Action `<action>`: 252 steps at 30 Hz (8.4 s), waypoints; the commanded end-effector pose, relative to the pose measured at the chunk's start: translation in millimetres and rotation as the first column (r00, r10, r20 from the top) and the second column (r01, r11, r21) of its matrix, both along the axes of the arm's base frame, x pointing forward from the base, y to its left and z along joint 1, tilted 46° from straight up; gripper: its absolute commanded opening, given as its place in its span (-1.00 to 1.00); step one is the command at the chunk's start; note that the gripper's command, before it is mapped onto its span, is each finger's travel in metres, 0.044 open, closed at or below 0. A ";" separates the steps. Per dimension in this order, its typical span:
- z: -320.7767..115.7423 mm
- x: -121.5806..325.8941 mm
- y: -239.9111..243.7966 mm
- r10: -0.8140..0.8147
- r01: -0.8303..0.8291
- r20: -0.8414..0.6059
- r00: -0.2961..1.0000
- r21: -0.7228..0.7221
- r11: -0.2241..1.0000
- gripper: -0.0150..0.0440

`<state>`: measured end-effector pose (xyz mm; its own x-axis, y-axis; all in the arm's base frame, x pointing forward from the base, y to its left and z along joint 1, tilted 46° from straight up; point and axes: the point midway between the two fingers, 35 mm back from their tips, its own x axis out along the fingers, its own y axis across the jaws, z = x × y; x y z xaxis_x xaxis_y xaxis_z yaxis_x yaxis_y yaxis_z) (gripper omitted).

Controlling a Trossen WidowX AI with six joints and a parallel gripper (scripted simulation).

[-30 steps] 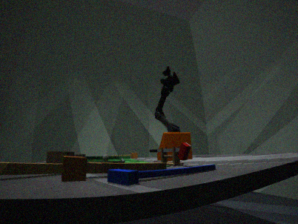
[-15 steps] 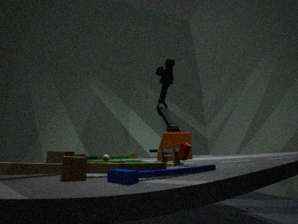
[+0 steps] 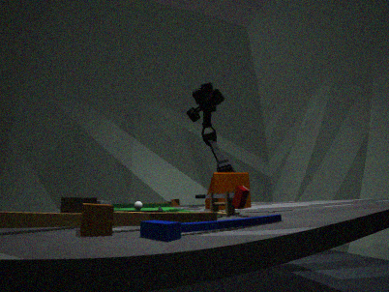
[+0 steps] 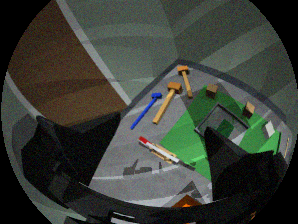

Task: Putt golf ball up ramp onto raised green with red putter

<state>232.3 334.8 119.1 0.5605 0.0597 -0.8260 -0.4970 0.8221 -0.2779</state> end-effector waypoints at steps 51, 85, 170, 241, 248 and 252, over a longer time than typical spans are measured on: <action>-244.1 6.6 -264.5 0.322 -0.880 -0.866 0.383 -0.237 0.411 1.00; -259.0 7.1 -278.3 0.324 -0.878 -0.863 0.387 -0.238 0.415 -0.16; 73.4 -1.6 -447.9 -0.838 0.698 0.030 0.545 -0.569 0.434 -0.49; -11.4 11.7 -466.2 -0.839 0.699 0.017 0.543 -0.563 0.441 -0.49; -52.4 13.1 -424.2 -0.838 0.699 0.029 0.545 -0.568 0.435 -0.49; -50.7 13.6 -422.3 -0.838 0.699 0.028 0.545 -0.567 0.436 -0.49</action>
<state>245.6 -93.2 70.0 -0.0405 -0.7121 -0.7010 0.1675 0.6868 -0.7073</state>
